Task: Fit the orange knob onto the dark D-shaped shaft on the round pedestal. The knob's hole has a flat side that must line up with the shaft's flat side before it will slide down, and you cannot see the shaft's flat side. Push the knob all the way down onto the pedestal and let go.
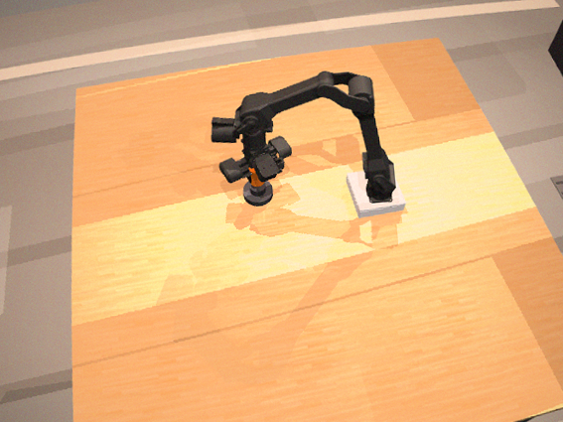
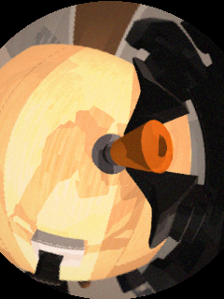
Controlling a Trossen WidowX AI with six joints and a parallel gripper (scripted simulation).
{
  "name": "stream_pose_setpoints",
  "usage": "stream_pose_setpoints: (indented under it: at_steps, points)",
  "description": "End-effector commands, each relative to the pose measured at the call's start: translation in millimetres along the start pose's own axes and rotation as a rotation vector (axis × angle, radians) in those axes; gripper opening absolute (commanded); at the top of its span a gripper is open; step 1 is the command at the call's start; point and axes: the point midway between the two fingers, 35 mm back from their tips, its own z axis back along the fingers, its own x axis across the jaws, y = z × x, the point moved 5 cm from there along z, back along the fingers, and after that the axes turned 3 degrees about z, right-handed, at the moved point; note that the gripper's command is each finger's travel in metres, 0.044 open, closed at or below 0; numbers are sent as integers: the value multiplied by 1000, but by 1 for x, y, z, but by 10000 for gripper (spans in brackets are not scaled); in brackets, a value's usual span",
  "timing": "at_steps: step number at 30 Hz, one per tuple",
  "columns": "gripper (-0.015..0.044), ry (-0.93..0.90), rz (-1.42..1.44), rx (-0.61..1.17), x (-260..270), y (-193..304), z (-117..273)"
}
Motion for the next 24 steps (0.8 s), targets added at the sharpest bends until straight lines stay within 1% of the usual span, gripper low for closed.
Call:
stream_pose_setpoints:
  at_steps: [1, 15, 19, 24]
  points:
    - [0, -2, 17, 5, 0, 0, -1]
    - [0, -2, 17, 5, 0, 0, -2]
    - [0, -2, 69, 4, 0, 0, -1]
    - [0, -2, 69, 4, 1, 0, -3]
